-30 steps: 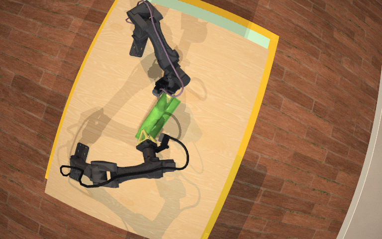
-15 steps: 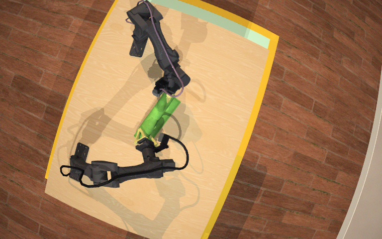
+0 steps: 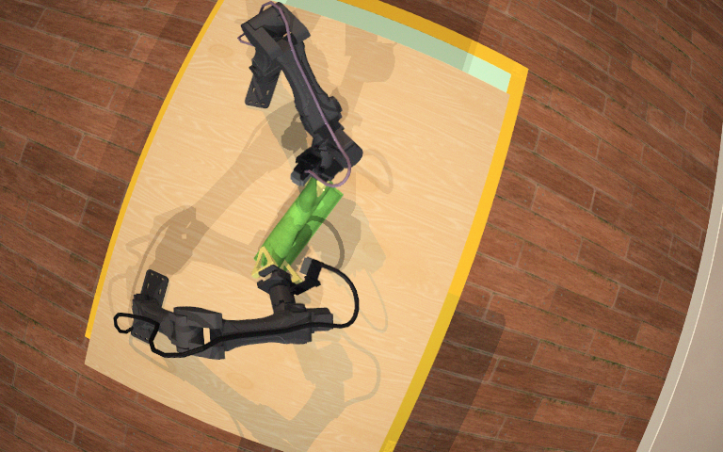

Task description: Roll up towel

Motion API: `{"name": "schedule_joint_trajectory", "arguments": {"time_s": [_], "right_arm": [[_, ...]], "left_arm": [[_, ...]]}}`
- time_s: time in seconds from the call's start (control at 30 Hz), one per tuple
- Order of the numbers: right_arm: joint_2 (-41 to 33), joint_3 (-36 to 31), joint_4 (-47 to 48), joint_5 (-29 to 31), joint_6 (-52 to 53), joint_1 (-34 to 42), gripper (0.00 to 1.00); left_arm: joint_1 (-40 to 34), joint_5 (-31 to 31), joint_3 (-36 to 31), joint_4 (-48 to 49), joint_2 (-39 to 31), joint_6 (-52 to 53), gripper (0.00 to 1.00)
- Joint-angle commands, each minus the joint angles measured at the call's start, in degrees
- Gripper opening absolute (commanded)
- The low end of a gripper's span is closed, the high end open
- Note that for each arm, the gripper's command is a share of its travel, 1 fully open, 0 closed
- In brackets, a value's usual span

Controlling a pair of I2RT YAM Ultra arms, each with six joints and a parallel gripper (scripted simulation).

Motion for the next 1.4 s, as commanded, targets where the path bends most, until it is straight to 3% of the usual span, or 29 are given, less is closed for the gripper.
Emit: {"name": "schedule_joint_trajectory", "arguments": {"time_s": [0.0, 0.3, 0.43, 0.67, 0.73, 0.8, 1.23, 1.3, 1.37], "right_arm": [[-0.31, 4.9, -6.17, 1.79, -4.09, -2.82, 0.85], [1.53, 11.6, -15.09, 3.01, -9.19, -6.04, 0.85], [0.65, 10.88, -13.93, 3.54, -9.0, -5.77, 0.86], [-8.87, 0.92, -0.05, 7.14, -5.02, -2.9, 0.89], [-8.87, 0.92, -0.05, 7.14, -5.02, -2.9, 0.89], [-13.34, -3.79, 6.47, 9.14, -2.74, -1.48, 0.9], [-35.44, -28.19, 39.4, 26.79, 5.05, 10.11, 0.95], [-35.44, -28.19, 39.4, 26.79, 5.05, 10.11, 0.95], [-39.6, -34.05, 47.11, 32.08, 6.15, 12.85, 0.96]], "left_arm": [[0.58, 2.38, 3.57, -4.8, 1.33, -1.01, 0.32], [2.05, 5.79, 11.04, -15.96, 5.56, -1.64, 0.32], [2.99, 8.04, 16.26, -23.38, 8.95, -1.89, 0.32], [4.6, 12.04, 26.67, -37.62, 16.5, -1.58, 0.32], [4.6, 12.04, 26.67, -37.62, 16.5, -1.58, 0.32], [5.06, 13.2, 30.56, -42.89, 19.62, -0.57, 0.32], [6.95, 18.31, 49.06, -67.91, 35.06, 3.21, 0.32], [6.95, 18.31, 49.06, -67.91, 35.06, 3.21, 0.32], [7.1, 18.69, 51.97, -72.02, 37.71, 4.78, 0.32]]}}
